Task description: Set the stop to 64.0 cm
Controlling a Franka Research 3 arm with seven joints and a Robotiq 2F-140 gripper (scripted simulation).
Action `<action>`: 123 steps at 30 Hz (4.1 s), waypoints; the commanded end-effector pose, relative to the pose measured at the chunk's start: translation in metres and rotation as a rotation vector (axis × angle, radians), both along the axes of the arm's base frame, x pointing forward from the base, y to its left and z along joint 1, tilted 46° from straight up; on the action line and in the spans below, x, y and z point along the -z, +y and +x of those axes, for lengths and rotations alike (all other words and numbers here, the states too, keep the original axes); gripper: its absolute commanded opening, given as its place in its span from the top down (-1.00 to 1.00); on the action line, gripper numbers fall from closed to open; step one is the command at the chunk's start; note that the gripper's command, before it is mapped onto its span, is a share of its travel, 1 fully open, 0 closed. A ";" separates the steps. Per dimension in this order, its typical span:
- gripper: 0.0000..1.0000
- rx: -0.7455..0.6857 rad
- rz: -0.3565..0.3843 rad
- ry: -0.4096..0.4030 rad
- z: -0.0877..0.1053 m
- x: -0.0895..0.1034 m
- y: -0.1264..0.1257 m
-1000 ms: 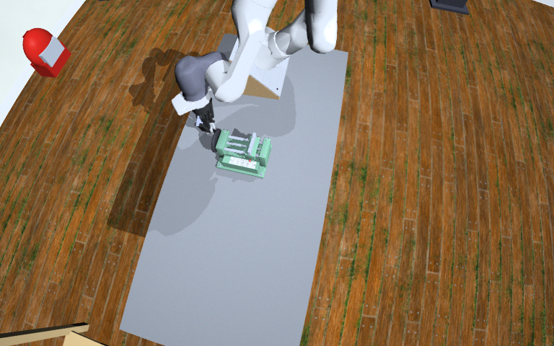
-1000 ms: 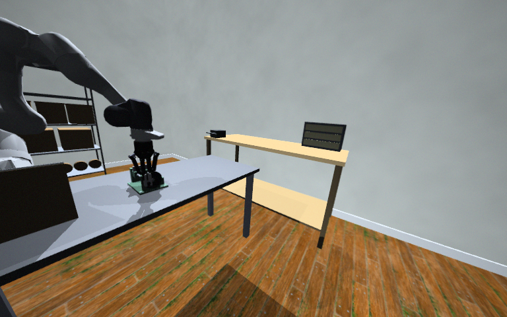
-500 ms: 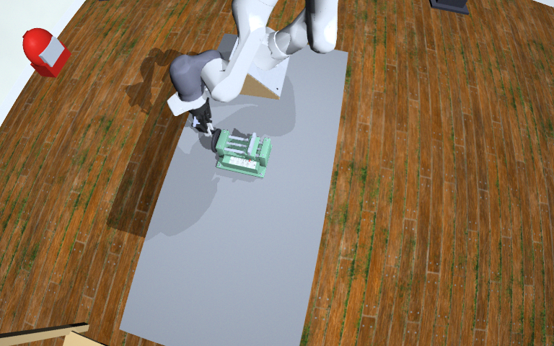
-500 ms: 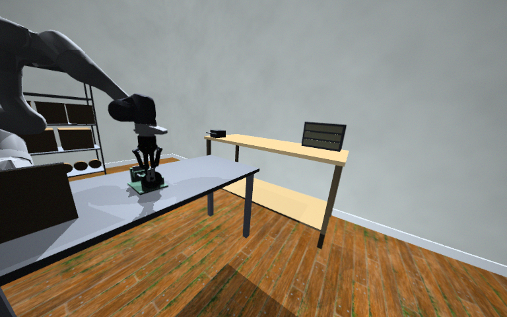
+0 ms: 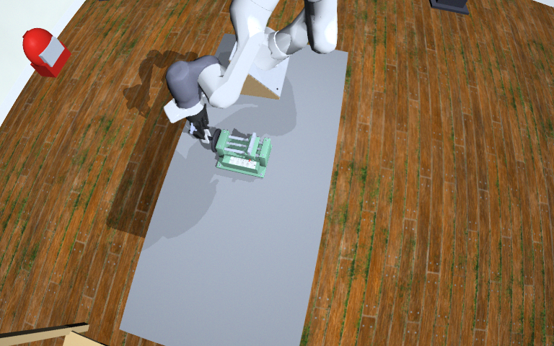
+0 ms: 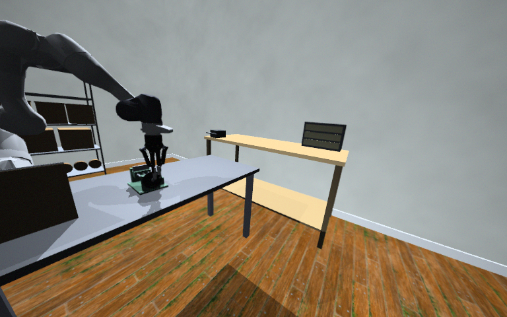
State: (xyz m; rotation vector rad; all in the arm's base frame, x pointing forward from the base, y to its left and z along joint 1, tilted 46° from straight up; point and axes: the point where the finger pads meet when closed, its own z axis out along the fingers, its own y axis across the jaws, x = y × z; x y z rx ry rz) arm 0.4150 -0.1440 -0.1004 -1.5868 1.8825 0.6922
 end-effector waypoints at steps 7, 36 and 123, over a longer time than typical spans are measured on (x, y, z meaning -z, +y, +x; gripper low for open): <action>0.92 0.008 0.000 0.006 0.015 0.009 0.004; 0.92 0.008 0.000 0.006 -0.002 0.049 0.050; 0.92 0.008 0.000 0.006 0.020 0.013 0.008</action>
